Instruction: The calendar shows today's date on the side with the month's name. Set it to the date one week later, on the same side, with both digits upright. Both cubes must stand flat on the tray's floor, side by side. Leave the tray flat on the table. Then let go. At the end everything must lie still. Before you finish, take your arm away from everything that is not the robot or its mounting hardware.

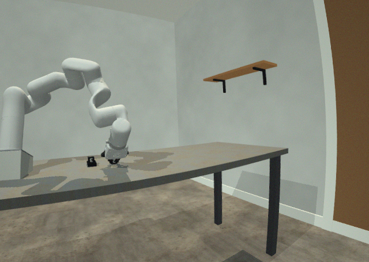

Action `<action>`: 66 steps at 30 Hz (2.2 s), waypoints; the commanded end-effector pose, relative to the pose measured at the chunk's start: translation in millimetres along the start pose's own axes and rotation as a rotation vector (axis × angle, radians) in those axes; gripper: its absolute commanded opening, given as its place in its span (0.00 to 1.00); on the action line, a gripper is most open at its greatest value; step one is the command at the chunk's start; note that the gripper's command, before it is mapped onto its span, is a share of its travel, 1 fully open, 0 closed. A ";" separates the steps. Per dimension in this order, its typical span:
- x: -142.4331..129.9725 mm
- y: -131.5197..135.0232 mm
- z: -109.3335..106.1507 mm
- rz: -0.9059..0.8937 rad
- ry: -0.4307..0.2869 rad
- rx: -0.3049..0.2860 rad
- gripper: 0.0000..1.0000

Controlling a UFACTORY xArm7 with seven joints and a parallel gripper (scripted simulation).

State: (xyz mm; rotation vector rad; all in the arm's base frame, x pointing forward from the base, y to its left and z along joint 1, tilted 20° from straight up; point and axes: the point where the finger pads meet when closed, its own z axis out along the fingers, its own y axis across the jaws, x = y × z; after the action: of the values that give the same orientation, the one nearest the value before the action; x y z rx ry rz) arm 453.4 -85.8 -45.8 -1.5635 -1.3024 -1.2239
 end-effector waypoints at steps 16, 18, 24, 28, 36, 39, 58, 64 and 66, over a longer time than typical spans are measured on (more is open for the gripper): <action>0.7 1.1 -1.7 -0.003 -0.002 -0.002 0.27; 0.7 1.1 -1.7 -0.003 -0.002 -0.002 0.27; 0.7 1.1 -1.7 -0.003 -0.002 -0.002 0.27; 0.7 1.1 -1.7 -0.003 -0.002 -0.002 0.31; 0.7 1.1 -1.7 -0.003 -0.002 -0.002 0.39; 0.7 1.1 -1.7 -0.003 -0.002 -0.002 0.43; 0.7 1.1 -1.7 -0.003 -0.002 -0.002 0.69; 1.0 1.1 -1.9 -0.003 -0.002 -0.002 0.69; 1.8 1.1 -2.5 -0.003 -0.002 -0.002 0.69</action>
State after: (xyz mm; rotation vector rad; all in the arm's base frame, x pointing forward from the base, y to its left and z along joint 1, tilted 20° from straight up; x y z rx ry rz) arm 453.3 -85.8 -45.7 -1.5634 -1.3022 -1.2238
